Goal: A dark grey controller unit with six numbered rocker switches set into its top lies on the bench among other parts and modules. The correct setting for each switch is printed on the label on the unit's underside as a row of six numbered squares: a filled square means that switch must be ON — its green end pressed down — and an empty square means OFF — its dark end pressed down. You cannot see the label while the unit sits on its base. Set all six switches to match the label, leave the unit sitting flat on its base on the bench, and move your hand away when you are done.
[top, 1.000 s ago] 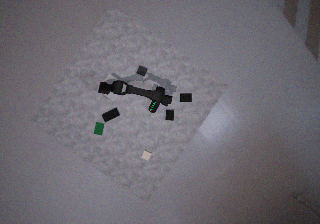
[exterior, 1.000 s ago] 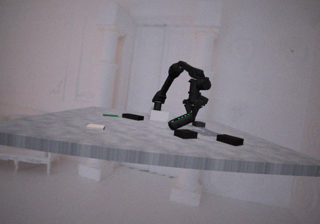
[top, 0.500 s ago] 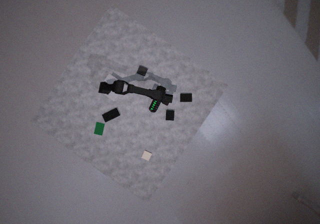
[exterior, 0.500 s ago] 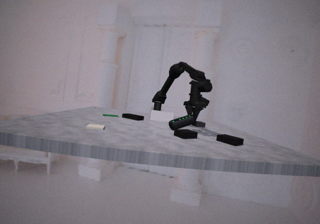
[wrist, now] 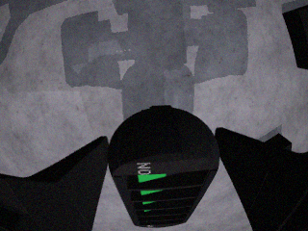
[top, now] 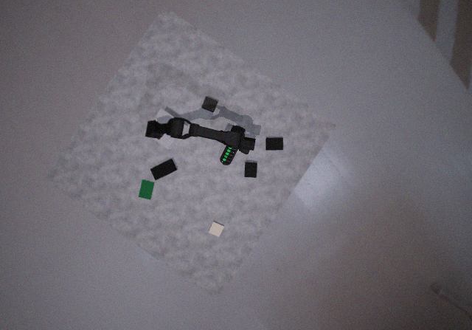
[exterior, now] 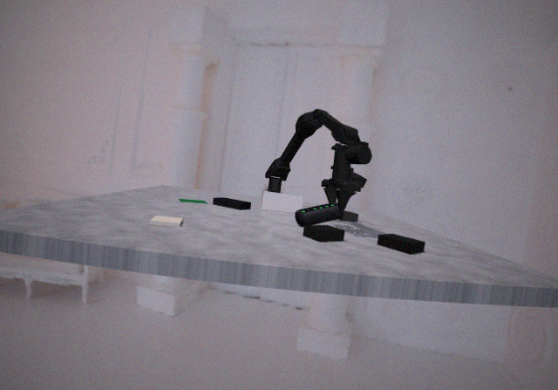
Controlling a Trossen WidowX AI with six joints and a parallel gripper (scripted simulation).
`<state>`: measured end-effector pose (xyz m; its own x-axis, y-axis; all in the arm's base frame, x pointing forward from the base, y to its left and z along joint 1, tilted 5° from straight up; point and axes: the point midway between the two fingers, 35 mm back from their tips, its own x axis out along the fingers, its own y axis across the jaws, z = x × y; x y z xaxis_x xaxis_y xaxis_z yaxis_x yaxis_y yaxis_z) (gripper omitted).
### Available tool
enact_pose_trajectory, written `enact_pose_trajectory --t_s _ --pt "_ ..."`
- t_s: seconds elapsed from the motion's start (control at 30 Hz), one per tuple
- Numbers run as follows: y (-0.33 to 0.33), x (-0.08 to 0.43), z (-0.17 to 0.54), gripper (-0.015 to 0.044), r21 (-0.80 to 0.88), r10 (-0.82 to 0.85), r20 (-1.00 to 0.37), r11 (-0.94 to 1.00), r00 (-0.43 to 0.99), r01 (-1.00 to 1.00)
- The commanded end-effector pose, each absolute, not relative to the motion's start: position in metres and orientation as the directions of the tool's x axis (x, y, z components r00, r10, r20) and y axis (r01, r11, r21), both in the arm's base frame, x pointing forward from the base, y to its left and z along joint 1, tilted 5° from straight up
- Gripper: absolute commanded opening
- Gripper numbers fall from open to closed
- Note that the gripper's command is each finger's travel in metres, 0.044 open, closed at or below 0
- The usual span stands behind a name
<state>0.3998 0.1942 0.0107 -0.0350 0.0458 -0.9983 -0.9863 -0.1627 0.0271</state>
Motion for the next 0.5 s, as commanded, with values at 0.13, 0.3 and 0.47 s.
enact_pose_trajectory --t_s 0.13,0.3,0.47 --pt "0.1911 0.3984 0.0015 0.0338 0.040 0.033 -0.998 -0.149 -0.046 -0.988" --pt "0.1929 0.3980 -0.0019 0.0338 0.040 0.034 -0.998 -0.149 -0.046 -0.988" --pt "0.1946 0.3976 -0.0053 0.0338 0.040 0.034 -0.998 -0.149 -0.046 -0.988"
